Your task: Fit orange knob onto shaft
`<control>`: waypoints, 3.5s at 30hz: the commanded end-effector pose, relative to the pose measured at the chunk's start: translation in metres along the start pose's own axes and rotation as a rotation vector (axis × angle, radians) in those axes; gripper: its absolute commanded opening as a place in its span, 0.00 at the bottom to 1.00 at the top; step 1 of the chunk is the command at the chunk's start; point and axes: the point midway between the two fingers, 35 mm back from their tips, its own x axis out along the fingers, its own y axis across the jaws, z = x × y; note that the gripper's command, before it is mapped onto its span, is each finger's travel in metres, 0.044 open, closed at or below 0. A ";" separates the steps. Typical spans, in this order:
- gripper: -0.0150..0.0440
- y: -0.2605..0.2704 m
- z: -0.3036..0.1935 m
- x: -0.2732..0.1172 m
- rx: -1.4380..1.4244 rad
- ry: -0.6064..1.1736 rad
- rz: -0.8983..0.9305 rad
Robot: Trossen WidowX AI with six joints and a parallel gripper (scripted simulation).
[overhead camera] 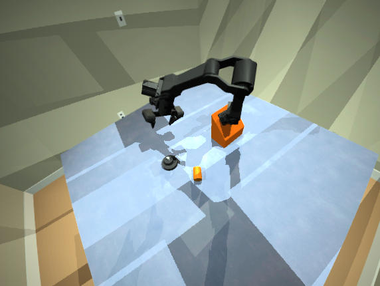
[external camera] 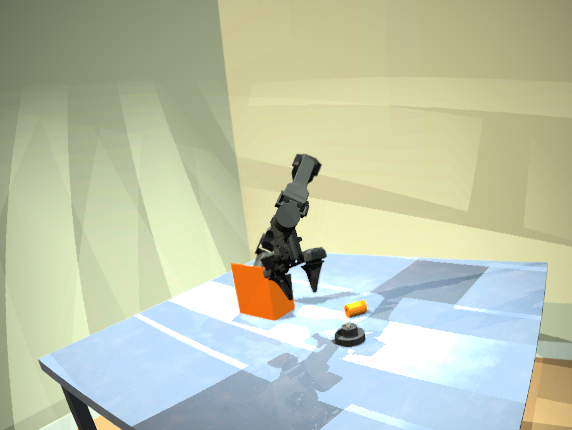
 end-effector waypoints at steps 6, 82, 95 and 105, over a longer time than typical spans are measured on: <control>1.00 0.013 -0.131 0.026 0.181 -0.036 -0.283; 0.64 -0.067 -0.288 0.087 0.410 -0.246 -0.515; 0.56 -0.067 -0.287 0.085 0.415 -0.217 -0.507; 0.56 -0.069 -0.276 0.079 0.459 -0.037 -0.464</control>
